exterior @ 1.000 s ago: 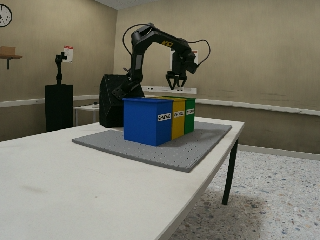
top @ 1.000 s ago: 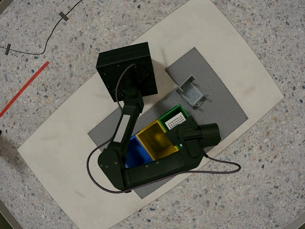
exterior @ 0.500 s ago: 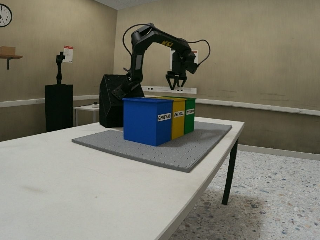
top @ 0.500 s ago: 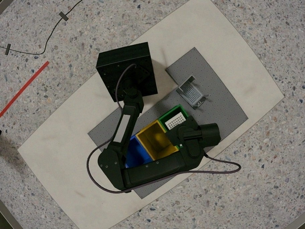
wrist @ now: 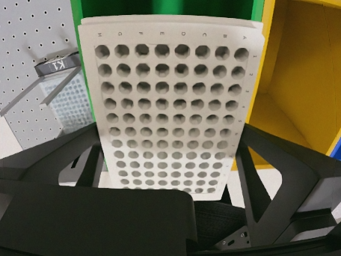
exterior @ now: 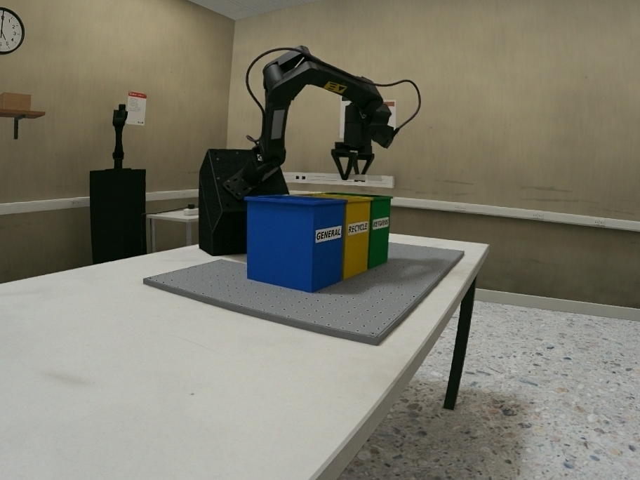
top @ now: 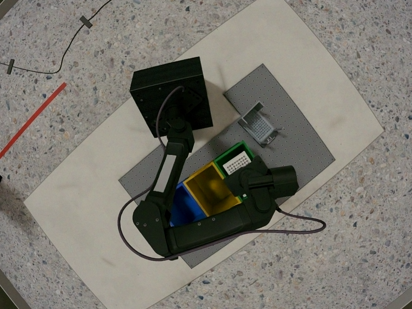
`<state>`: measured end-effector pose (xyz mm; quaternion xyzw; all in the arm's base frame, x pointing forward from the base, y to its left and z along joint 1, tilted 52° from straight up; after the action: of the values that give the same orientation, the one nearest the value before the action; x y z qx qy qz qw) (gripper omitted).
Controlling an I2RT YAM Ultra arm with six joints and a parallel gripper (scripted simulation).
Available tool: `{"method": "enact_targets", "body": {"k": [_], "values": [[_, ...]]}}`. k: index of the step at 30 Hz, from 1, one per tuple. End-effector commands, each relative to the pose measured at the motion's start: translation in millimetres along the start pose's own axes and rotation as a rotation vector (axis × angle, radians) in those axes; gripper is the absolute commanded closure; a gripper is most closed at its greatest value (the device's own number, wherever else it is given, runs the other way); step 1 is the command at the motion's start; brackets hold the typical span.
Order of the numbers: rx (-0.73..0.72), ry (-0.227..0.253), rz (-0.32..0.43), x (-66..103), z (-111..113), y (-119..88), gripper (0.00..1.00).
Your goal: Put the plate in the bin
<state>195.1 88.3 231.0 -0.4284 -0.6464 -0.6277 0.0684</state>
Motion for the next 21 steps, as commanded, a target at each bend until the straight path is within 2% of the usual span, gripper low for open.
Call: {"method": "enact_targets", "body": {"k": [1, 19, 20, 21], "values": [[-0.012, 0.034, -0.024, 8.2, 9, 5, 1.00], [-0.011, 0.035, -0.024, 8.4, 8, 4, 1.00], [0.015, 0.024, -0.021, 1.8, 5, -3, 1.00], [-0.005, 0.023, -0.021, -0.3, 1, 0, 1.00]]}}
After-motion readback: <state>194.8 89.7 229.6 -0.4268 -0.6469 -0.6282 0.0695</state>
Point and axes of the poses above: the point where the finger pads meet when closed, its own x axis back along the fingers, its own z axis across the jaws, y = z × x, the point moved 5 cm from there along x, back along the fingers, and after that the axes turned 10 degrees about -x, right-handed, at the moved point
